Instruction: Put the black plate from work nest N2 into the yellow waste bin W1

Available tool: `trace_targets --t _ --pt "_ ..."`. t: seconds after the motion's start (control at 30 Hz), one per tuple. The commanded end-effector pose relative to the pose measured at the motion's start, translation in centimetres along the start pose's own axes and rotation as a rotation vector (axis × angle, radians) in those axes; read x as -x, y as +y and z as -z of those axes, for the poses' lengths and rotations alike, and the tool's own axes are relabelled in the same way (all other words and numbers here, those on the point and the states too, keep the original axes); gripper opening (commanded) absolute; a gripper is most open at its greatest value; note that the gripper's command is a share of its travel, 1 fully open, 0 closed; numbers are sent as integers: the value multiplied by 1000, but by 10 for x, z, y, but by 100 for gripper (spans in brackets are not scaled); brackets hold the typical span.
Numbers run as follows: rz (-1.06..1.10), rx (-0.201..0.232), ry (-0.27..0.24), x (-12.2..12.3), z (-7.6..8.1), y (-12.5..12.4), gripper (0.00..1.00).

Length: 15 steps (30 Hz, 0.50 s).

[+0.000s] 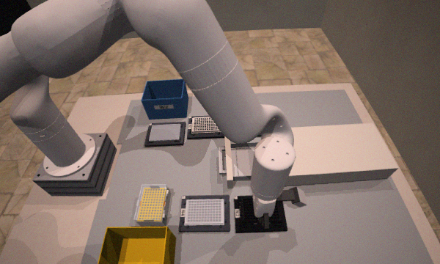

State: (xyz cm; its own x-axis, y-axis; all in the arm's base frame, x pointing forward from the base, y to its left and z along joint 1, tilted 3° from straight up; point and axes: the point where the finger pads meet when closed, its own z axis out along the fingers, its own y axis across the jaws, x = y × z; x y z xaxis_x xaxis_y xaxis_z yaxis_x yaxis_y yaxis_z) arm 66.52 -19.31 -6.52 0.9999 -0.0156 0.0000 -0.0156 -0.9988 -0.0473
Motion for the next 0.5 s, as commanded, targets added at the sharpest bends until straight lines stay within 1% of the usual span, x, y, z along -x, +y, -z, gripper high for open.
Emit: trace_targets --t 0.0,0.07,0.47 --pt "0 1 2 -1 1 0 0" --pt "0 1 2 -1 1 0 0" --pt "0 1 2 -1 21 0 0"
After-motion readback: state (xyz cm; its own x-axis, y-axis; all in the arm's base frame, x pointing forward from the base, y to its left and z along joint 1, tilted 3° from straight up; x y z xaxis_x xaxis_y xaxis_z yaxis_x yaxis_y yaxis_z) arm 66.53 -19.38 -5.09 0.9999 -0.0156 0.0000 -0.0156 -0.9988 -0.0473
